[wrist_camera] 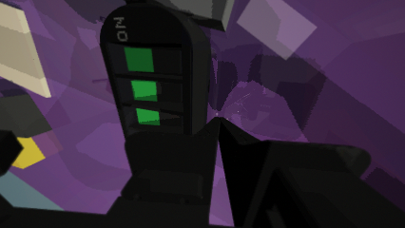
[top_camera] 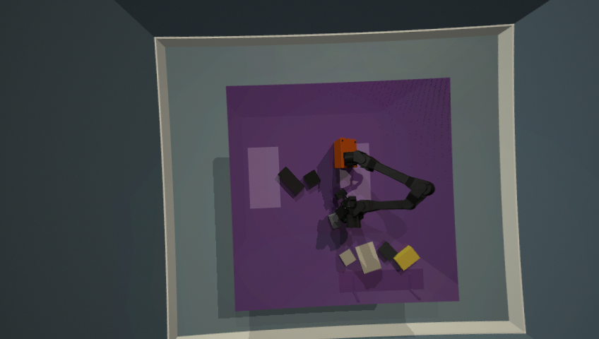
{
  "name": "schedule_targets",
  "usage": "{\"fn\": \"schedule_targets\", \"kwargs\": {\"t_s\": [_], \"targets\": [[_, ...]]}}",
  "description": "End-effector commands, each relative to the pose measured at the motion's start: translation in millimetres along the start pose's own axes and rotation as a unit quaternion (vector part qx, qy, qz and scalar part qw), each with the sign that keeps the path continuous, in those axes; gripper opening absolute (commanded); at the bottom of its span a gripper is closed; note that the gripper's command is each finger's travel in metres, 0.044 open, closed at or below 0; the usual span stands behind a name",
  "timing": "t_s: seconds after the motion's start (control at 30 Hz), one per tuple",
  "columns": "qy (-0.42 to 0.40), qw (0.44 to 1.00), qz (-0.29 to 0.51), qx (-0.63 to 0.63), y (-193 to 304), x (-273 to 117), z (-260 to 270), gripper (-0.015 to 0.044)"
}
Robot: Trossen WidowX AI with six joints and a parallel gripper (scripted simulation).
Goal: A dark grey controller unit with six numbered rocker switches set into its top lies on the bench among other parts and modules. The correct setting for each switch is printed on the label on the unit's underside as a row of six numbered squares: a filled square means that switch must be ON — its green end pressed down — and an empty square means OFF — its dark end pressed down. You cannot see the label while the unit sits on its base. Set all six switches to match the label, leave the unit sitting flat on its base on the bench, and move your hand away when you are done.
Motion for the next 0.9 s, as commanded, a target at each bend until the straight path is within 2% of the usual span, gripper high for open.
{"fn": "schedule_targets", "kwargs": {"t_s": [0.0, 0.87], "targets": [[0.001, 1.0, 0.002, 0.004, 0.8, 1.2, -1.0, 0.0], [0.0, 1.0, 0.002, 0.004, -0.8, 5.1, 18.0, 0.0]]}}
Point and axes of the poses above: the point midway between the two fingers, 35 mm back from their tips, its own x axis out along the fingers, its own z axis across the jaws, y = z × x, the point moved 1 cm from there along -x, back along the fingers, and after that the axes turned 3 degrees about -x, right-handed, at the moved point
